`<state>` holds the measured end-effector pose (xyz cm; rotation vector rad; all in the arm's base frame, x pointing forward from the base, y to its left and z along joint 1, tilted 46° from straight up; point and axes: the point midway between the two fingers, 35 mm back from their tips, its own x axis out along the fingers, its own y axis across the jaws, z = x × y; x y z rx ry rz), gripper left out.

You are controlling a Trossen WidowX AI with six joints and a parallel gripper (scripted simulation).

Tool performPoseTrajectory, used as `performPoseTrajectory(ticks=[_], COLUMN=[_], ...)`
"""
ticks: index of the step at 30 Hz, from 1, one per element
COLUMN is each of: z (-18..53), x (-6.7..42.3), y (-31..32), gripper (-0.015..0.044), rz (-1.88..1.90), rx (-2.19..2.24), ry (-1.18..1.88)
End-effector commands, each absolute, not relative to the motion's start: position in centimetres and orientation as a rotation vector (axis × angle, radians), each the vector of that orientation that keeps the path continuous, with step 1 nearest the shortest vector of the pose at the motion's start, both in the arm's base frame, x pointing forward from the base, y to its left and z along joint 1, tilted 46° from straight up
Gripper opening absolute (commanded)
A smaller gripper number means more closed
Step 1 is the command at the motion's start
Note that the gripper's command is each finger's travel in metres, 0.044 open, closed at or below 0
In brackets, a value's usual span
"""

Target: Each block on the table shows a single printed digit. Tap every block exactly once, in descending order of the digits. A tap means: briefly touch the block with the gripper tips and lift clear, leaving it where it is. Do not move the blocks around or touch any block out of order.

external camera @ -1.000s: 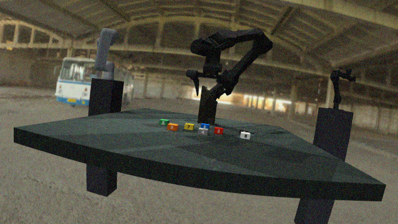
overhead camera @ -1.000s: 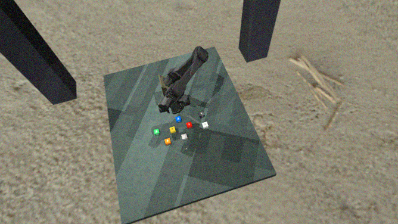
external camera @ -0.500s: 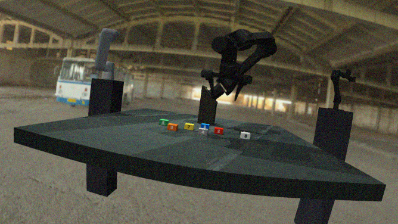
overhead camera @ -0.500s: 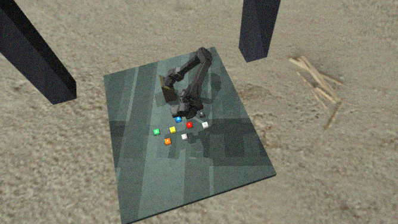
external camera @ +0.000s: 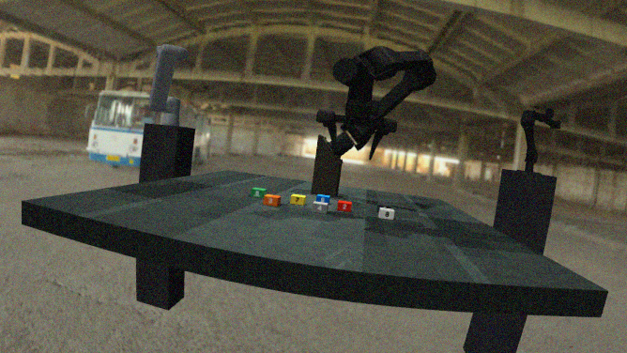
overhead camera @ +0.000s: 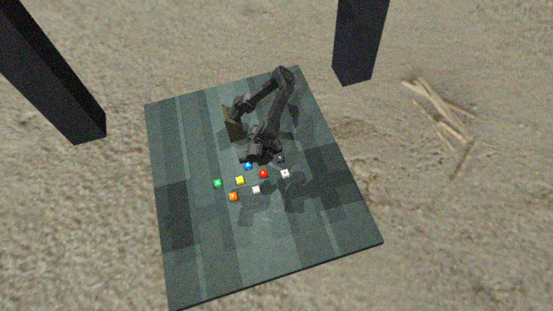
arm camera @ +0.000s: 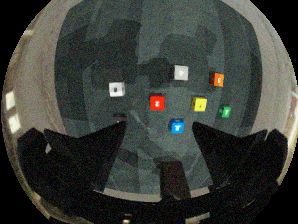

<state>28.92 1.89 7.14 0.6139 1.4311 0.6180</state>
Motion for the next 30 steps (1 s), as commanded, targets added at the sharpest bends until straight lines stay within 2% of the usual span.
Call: performPoseTrajectory(ticks=[1,10,30], z=[7.4,13.7,13.8], x=[28.9,24.4,24.2], y=[2.1,8.6,8.7], gripper=[0.0400,0.0400,0.0400], rz=[0.618,0.621,0.622], rx=[0.620,0.624,0.625], ry=[1.433,1.434,1.434])
